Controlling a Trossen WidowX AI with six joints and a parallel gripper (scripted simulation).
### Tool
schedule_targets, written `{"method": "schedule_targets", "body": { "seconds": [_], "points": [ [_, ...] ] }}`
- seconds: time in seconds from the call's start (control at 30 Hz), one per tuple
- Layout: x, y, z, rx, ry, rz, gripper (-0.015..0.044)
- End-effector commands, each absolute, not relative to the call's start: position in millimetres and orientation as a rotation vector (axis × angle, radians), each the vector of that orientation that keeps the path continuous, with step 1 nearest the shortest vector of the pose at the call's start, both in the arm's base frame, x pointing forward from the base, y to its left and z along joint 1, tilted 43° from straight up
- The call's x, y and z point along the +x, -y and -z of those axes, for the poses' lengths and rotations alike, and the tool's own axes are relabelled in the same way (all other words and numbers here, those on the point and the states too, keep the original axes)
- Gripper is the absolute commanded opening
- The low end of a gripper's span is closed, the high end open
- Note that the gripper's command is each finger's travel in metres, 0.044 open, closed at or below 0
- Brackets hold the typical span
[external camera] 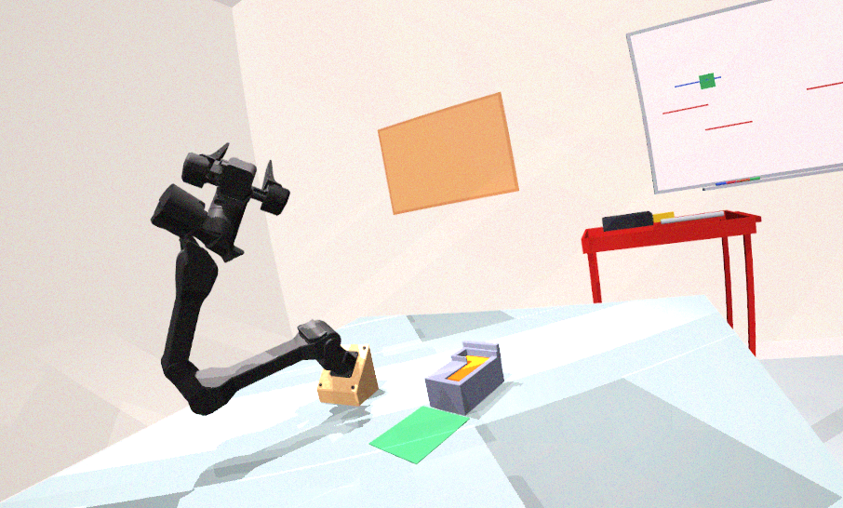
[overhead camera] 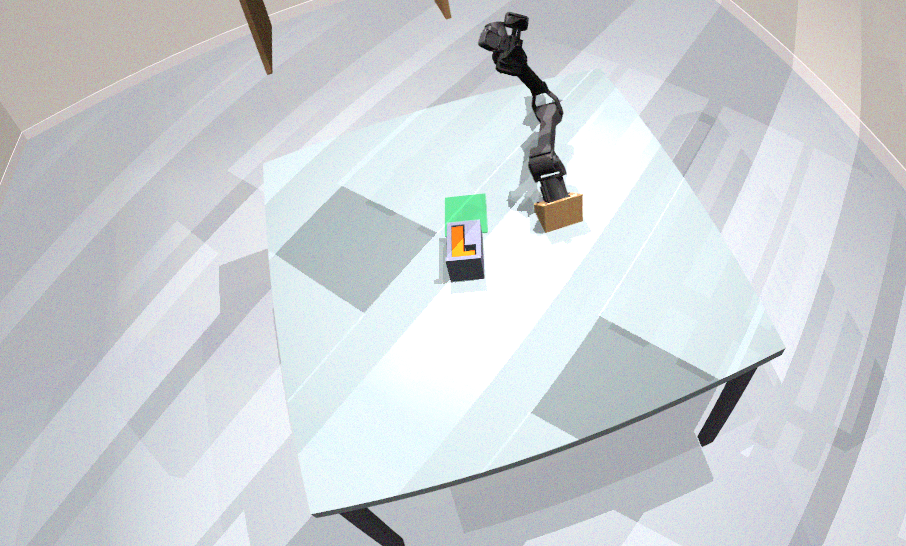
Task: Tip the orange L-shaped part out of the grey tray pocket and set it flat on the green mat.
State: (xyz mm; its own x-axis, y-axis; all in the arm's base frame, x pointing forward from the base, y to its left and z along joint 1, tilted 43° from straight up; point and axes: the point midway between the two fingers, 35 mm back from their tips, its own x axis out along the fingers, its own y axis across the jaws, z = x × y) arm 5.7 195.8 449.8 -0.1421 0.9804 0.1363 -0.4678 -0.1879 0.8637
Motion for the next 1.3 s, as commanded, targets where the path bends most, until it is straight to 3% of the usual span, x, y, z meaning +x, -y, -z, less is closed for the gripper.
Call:
{"method": "schedule_targets", "body": {
  "seconds": [0.0,0.27,0.5,0.73,1.27],
  "points": [
    [8.1,-198.0,-448.7,0.892,-0.821,-1.59,0.0374],
    [85.2,-258.8,-395.2,0.873,-0.987,-1.175,0.018],
    [174.4,-291.8,-300.4,0.752,-1.135,-0.64,0.018],
    [240.5,-279.1,-195.1,0.518,-1.239,-0.136,0.018],
    [302.1,-157.0,-17.3,-0.336,-1.354,0.722,0.018]
  ]
}}
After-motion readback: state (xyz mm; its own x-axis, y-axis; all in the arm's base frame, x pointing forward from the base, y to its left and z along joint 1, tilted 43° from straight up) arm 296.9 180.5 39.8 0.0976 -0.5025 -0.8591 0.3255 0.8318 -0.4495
